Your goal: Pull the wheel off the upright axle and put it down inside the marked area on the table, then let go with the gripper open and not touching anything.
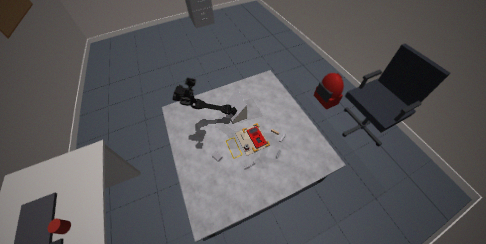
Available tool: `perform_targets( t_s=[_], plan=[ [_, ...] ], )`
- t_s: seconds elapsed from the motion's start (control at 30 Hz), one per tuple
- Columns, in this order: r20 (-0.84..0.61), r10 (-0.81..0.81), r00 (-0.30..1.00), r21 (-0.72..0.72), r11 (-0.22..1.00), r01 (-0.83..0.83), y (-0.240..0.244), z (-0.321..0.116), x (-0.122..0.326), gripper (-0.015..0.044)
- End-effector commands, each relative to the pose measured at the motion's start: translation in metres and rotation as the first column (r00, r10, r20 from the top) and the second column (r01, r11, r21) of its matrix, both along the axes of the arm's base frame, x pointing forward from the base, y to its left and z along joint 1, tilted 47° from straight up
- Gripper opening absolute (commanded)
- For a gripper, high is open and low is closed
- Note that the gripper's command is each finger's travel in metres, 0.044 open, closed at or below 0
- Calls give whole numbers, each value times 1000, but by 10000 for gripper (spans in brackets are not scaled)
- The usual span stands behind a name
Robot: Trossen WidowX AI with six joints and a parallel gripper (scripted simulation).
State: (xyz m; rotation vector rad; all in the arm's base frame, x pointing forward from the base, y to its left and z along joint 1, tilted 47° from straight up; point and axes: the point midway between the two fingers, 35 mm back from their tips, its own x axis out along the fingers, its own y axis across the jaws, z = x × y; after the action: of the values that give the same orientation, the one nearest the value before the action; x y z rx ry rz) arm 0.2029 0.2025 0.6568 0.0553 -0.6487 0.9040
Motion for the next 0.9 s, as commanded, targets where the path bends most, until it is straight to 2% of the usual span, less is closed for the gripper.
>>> perform_targets(
  t_s=[0.0, 0.17, 0.4, 0.67, 0.87],
  plan=[
    [-167, -31, 985, 2, 1000, 31, 6, -25, 37, 300],
    [-378, -79, 922, 5, 996, 87, 9, -63, 85, 300],
    [-622, -153, 768, -2, 981, 194, 1, -123, 143, 300],
    [-754, -195, 627, -17, 961, 277, -10, -168, 177, 300],
    [-894, -217, 392, -47, 915, 400, -25, -230, 213, 300]
  ],
)
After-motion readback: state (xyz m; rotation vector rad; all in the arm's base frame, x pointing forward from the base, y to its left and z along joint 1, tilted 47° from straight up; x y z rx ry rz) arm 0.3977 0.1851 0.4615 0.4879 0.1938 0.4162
